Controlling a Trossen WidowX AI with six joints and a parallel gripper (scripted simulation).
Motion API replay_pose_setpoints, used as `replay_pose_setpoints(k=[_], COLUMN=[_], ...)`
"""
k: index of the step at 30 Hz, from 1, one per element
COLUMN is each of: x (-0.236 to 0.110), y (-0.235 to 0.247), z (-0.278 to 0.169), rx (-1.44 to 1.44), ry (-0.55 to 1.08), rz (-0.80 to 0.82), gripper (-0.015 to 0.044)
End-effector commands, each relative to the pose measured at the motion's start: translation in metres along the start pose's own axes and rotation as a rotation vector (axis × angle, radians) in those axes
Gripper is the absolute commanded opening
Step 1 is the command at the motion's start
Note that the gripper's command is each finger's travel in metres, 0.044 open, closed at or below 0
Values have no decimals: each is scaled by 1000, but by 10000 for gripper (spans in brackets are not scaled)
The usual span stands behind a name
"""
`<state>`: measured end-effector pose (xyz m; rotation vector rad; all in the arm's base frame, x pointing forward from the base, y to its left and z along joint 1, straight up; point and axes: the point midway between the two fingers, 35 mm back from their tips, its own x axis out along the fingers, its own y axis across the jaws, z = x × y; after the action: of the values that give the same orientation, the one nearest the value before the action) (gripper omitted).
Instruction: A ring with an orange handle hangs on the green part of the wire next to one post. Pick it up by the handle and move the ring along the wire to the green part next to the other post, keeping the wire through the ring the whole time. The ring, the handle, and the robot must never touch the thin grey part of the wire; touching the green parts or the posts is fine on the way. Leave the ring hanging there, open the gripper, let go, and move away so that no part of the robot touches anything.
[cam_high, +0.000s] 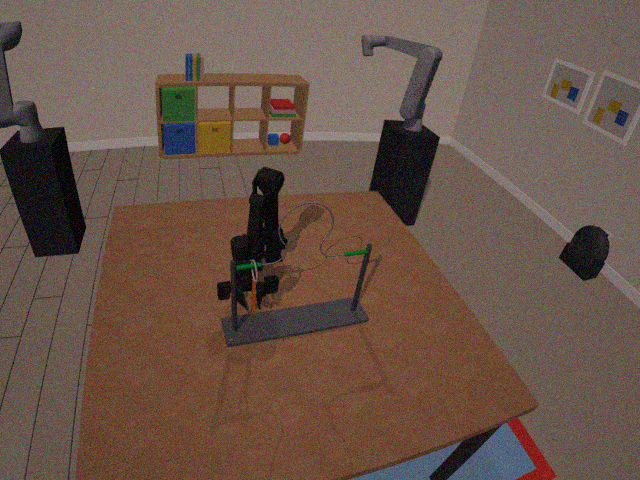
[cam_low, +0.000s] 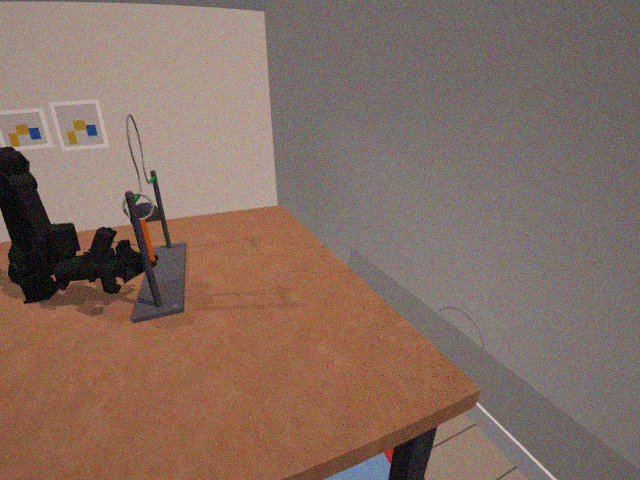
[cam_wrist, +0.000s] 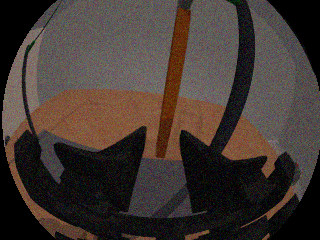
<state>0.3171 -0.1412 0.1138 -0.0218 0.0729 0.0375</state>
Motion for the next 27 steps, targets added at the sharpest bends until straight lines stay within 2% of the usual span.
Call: replay_pose_setpoints(k=[1, 11, 27], x=[6, 21, 21], y=[0, 3, 3], z=[0, 0, 0], rx=[4, 5, 5], ry=[-2, -5, -5], rz=[0, 0, 0], gripper=[160, 160, 160])
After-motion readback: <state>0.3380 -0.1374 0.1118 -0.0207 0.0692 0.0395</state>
